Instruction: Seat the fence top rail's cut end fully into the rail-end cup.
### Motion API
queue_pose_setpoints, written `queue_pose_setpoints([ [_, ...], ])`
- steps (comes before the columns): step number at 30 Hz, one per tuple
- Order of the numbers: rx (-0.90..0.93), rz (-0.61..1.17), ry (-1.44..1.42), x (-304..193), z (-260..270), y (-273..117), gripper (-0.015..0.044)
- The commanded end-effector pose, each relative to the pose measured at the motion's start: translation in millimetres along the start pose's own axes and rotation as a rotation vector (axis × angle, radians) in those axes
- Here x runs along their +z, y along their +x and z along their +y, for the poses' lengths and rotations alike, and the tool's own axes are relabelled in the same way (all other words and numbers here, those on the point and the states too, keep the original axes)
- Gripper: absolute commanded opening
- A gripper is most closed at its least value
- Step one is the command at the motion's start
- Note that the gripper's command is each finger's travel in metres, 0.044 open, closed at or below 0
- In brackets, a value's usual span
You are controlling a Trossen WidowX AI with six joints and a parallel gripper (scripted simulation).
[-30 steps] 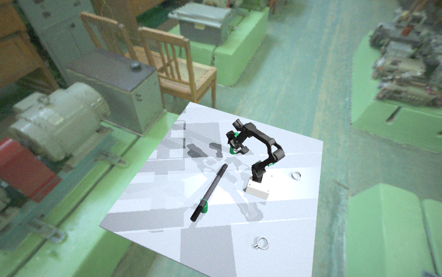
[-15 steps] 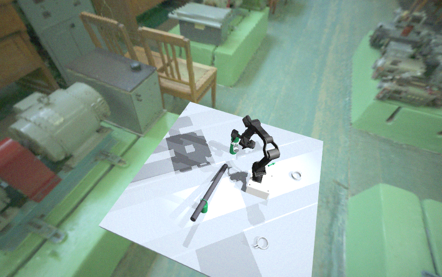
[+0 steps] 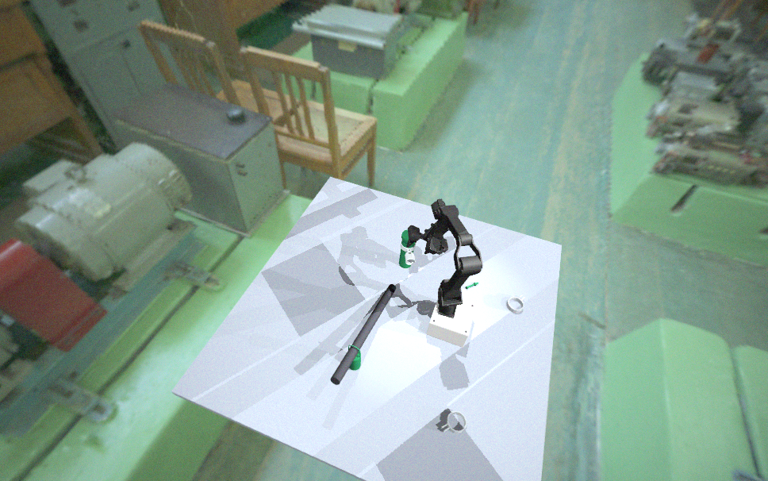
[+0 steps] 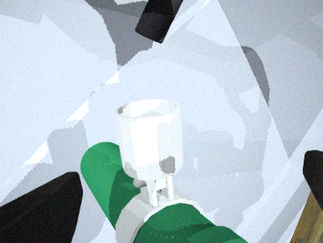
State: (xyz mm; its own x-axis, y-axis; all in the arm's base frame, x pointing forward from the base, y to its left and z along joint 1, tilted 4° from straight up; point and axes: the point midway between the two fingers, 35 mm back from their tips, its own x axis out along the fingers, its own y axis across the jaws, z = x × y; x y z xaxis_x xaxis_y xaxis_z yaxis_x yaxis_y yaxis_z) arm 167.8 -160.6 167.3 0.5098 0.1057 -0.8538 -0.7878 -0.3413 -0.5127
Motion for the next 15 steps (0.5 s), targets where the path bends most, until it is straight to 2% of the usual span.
queue_pose_setpoints([
  [1, -0.004, -0.007, -0.006, 0.2, 7.4, 12.8, 0.044],
  [4, -0.004, -0.007, -0.006, 1.0, 19.7, 33.9, 0.044],
  [15, -0.003, -0.007, -0.006, 0.2, 21.0, 43.0, 0.044],
])
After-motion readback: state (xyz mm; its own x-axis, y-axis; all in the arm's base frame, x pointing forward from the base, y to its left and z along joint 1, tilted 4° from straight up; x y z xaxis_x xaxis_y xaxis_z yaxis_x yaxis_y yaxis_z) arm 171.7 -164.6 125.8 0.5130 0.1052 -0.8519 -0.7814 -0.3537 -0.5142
